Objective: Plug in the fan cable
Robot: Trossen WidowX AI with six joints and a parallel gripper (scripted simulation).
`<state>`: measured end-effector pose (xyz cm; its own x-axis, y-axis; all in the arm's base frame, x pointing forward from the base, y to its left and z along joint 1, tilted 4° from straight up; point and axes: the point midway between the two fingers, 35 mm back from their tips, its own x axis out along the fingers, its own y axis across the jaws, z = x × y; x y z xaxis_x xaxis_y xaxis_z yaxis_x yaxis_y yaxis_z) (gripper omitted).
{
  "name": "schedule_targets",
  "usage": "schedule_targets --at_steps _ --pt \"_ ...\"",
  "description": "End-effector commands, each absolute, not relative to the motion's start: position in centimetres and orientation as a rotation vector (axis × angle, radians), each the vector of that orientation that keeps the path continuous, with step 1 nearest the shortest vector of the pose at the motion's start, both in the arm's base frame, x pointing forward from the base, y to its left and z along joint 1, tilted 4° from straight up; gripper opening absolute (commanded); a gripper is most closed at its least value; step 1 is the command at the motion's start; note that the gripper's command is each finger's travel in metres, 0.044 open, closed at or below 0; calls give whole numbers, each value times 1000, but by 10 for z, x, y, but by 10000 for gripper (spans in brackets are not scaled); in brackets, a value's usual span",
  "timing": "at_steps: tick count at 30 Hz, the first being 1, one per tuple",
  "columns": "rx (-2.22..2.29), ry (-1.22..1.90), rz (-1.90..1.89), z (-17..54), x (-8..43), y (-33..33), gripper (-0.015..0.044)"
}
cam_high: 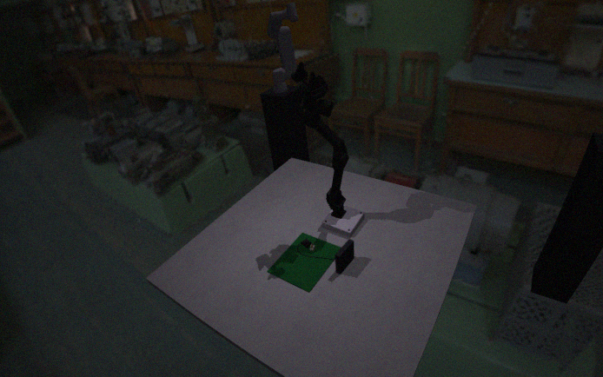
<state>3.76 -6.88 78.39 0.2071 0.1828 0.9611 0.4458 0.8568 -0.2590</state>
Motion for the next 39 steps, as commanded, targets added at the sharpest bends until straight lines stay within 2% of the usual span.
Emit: schedule_targets --at_steps 1,4,13,25,32,39 --pt "-554 -1370 -197 784 38 -69 426" --pt "-554 -1370 -197 784 38 -69 440" --pt "-131 -1311 -260 766 65 -159 210" --pt "457 -1114 -311 695 148 -257 210" --pt "824 -897 -402 610 217 -300 210" --pt "1133 -623 -509 507 282 -308 210"
